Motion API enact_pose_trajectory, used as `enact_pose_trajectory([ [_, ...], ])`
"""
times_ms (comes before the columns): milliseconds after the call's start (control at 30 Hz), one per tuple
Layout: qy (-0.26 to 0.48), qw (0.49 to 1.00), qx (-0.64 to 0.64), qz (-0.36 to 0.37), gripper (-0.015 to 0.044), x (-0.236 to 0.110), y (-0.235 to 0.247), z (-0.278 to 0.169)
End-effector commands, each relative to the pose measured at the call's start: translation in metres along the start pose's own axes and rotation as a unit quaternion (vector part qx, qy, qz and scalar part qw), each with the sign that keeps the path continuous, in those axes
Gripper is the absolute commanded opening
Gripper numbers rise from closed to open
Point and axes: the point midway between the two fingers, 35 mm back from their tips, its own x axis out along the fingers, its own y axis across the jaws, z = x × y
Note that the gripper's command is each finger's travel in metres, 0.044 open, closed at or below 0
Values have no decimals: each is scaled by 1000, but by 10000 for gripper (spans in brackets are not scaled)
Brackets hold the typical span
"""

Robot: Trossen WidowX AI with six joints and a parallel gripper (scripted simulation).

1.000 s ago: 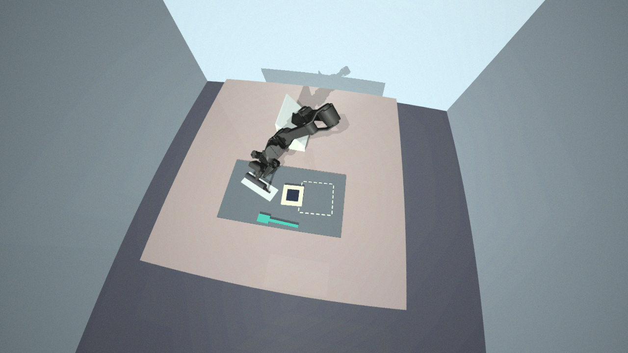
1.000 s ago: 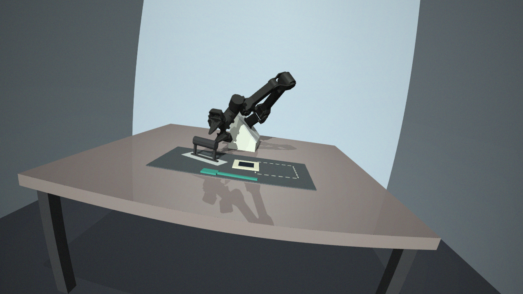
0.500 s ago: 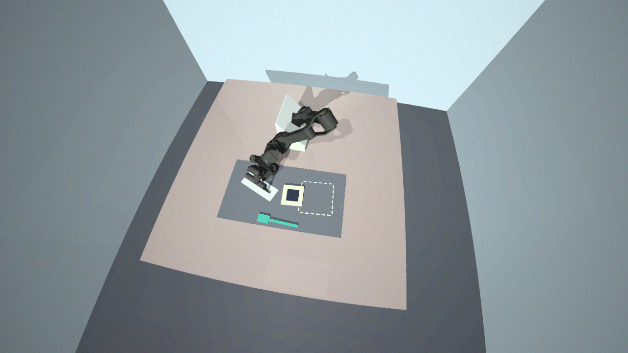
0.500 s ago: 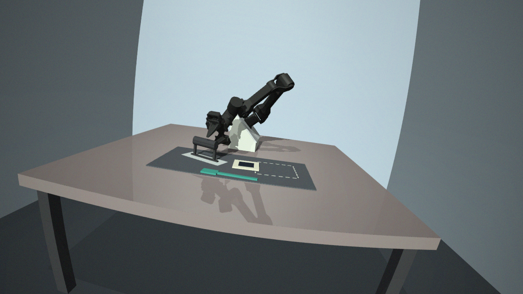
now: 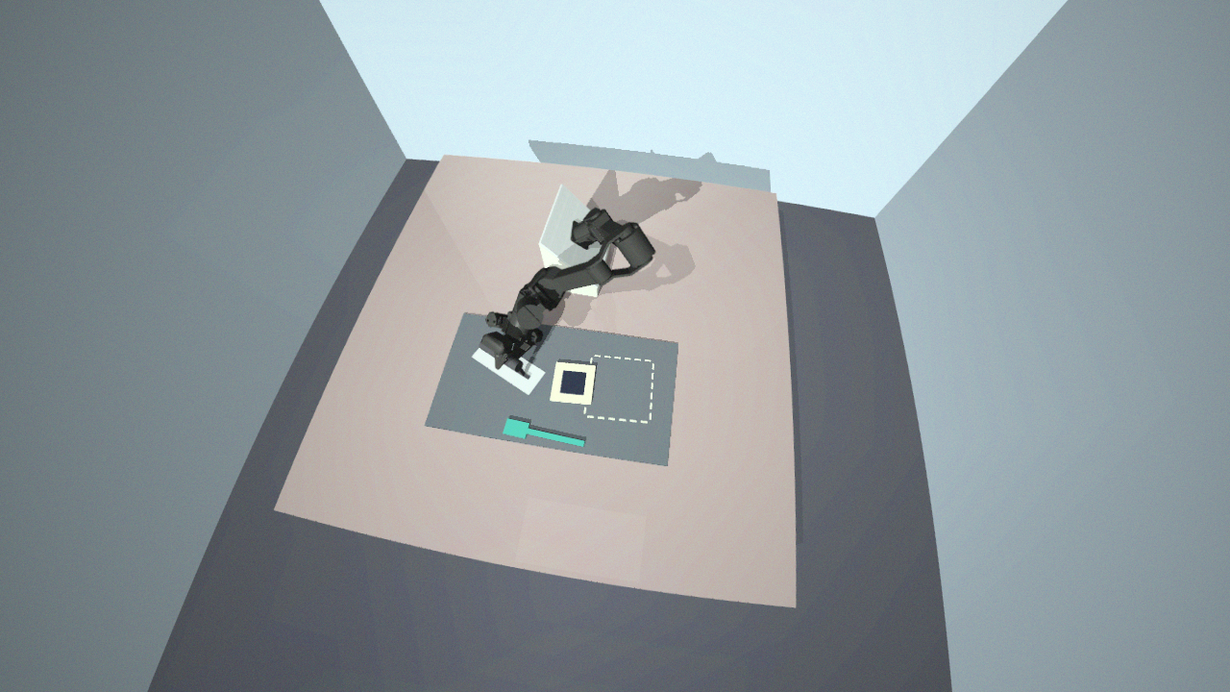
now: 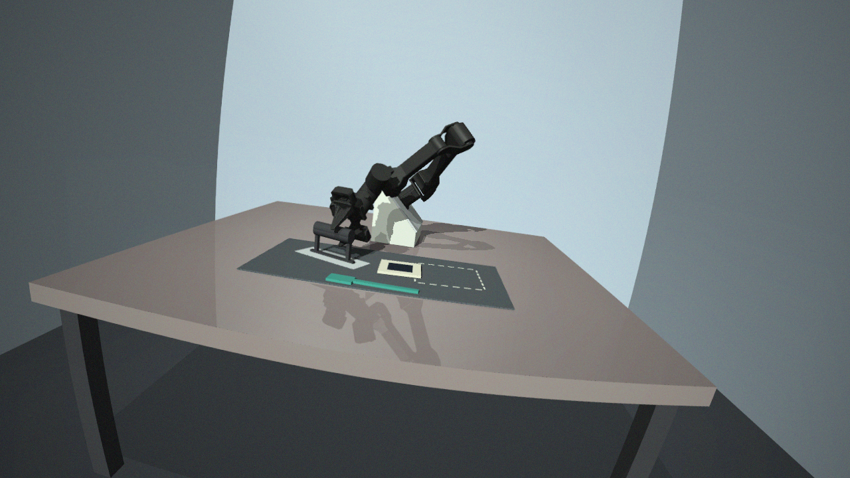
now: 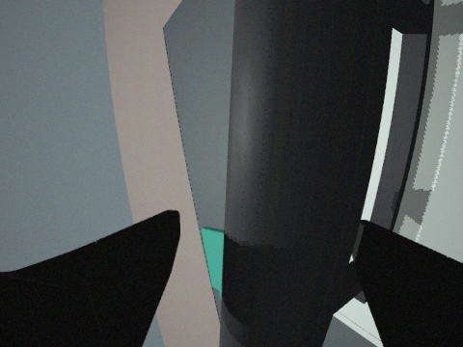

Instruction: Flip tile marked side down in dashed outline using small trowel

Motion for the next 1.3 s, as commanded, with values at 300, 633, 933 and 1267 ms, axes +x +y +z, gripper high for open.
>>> enact_pose_trajectory([
  [300,-3,1000,7,-3,247,16,-5,3],
  [633,-3,1000,7,-3,142,16,-5,3],
  [933,-3,1000,7,-3,82,16,-5,3],
  [1267,-3,1000,6,-3,0,10,4,2],
])
